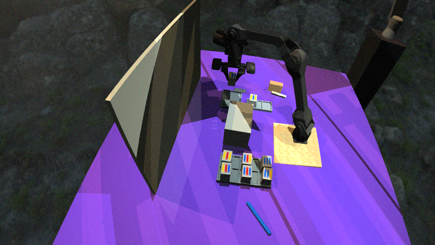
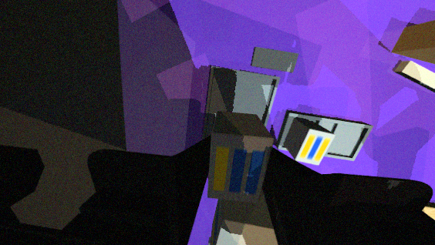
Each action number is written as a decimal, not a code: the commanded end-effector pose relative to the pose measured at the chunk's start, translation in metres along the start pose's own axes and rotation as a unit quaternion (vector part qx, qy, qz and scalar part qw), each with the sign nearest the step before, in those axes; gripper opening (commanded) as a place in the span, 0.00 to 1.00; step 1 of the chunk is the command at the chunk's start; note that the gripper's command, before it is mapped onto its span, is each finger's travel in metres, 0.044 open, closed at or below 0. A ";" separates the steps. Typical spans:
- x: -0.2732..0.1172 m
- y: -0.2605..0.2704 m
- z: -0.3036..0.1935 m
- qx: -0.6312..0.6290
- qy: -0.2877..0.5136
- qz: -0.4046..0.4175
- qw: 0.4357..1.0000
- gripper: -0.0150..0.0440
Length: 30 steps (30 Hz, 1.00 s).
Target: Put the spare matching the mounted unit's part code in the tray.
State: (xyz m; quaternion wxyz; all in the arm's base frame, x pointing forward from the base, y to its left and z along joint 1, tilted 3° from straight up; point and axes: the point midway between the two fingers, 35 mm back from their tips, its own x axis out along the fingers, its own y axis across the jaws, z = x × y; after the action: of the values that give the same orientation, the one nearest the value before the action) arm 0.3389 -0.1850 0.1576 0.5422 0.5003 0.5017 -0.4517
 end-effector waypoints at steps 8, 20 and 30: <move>0.008 0.000 0.001 0.003 -0.001 -0.003 1.000 0.25; 0.017 0.000 0.001 0.003 0.000 -0.003 1.000 0.25; 0.024 0.000 0.001 0.003 0.000 -0.004 1.000 0.25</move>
State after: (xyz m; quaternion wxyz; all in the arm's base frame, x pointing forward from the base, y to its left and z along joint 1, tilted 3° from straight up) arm 0.3411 -0.1851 0.1367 0.5410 0.5000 0.5031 -0.4519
